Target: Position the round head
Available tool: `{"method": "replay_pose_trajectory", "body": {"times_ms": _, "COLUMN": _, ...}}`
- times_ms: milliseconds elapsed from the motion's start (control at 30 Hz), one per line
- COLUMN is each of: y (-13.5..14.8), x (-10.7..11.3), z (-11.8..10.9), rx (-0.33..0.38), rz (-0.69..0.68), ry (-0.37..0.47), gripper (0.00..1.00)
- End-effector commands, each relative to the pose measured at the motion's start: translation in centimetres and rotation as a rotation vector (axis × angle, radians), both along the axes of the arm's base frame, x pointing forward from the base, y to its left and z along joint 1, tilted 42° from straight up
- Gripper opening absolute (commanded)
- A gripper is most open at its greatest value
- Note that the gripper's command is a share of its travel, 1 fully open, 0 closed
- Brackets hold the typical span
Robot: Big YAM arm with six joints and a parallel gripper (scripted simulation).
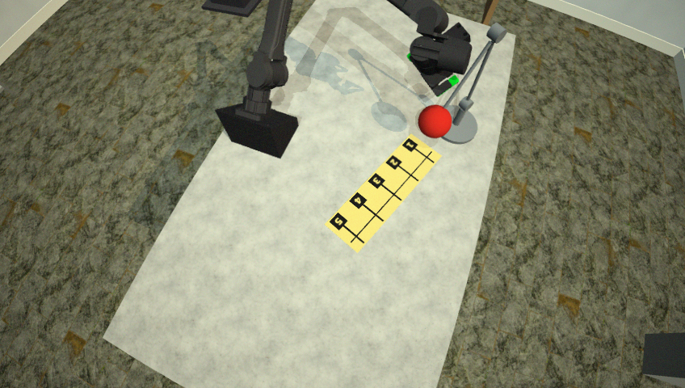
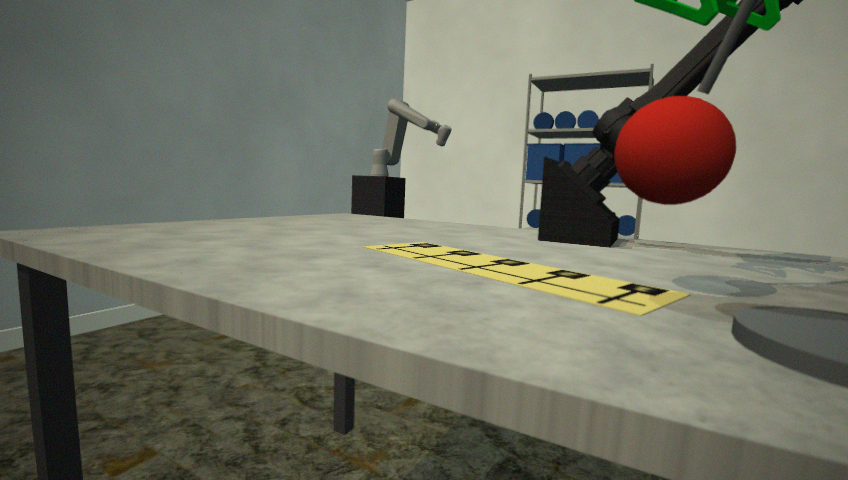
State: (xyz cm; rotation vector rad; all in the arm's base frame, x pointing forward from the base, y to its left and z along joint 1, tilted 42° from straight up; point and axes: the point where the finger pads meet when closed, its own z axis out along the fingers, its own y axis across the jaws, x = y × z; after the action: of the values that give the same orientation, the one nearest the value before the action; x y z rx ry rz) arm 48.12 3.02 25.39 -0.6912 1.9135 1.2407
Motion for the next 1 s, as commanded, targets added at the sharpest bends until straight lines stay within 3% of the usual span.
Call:
{"method": "replay_pose_trajectory", "body": {"times_ms": 0, "y": -1.3, "x": 0.15, "z": 0.13, "rx": 0.013, "rz": -0.018, "ry": -0.042, "gripper": 1.0}}
{"method": "replay_pose_trajectory", "body": {"times_ms": 967, "y": -1.1, "x": 0.14, "z": 0.17, "rx": 0.004, "rz": -0.009, "ry": -0.022, "gripper": 1.0}}
